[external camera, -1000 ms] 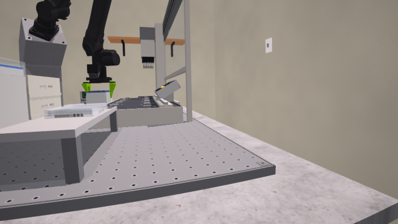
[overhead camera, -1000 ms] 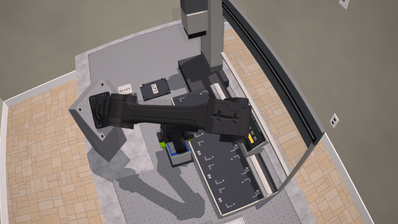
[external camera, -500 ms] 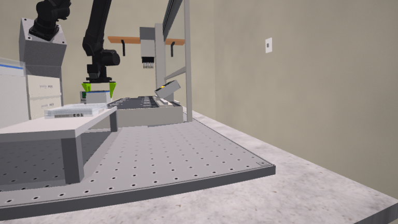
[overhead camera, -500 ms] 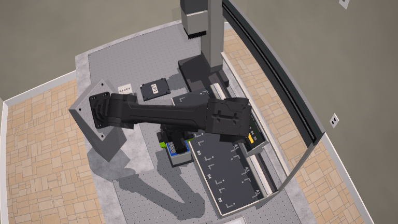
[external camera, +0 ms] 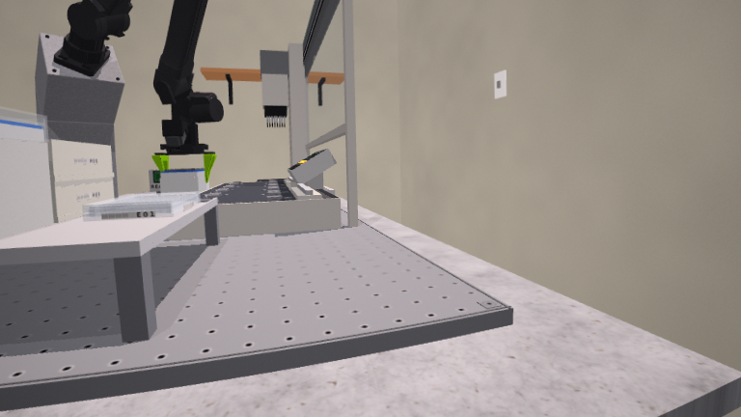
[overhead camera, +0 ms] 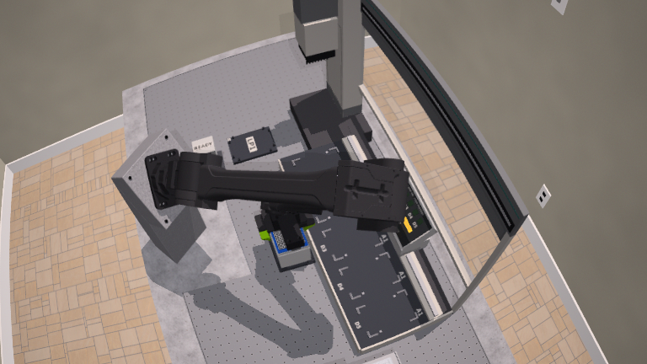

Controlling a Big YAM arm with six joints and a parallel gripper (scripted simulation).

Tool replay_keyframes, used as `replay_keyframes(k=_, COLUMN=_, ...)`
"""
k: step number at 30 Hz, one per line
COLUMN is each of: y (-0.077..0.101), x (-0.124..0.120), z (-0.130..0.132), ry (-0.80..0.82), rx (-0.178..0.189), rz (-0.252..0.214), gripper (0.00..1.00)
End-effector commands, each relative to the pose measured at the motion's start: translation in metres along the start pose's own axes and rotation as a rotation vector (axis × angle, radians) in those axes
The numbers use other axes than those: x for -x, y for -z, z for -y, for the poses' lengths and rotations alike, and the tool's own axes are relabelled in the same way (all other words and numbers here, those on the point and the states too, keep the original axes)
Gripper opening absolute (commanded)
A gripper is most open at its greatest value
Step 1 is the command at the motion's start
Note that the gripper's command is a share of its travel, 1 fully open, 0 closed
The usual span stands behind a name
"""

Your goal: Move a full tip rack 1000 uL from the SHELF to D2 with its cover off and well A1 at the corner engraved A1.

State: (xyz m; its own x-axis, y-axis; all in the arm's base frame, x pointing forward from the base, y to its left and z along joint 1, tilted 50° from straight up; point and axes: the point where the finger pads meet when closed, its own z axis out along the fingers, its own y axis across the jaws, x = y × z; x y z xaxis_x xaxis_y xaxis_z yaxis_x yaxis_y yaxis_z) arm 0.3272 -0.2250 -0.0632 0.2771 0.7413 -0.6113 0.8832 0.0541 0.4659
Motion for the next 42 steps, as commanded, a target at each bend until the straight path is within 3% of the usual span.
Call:
replay_keyframes(k=1, y=-0.001, x=0.006, z=-0.004, ry=-0.006, rx=0.009, rz=0.011, gripper=1.00)
replay_keyframes(k=13, y=-0.001, x=0.006, z=-0.004, ry=-0.006, rx=0.009, rz=0.011, gripper=1.00)
replay_keyframes(k=16, y=0.015, x=-0.005, z=0.008, ry=0.010, rx=-0.007, rz=-0.011, gripper=1.00)
replay_keyframes(k=42, y=0.050, x=-0.004, z=0.007, ry=0.008, rx=-0.003, rz=-0.008, gripper=1.00)
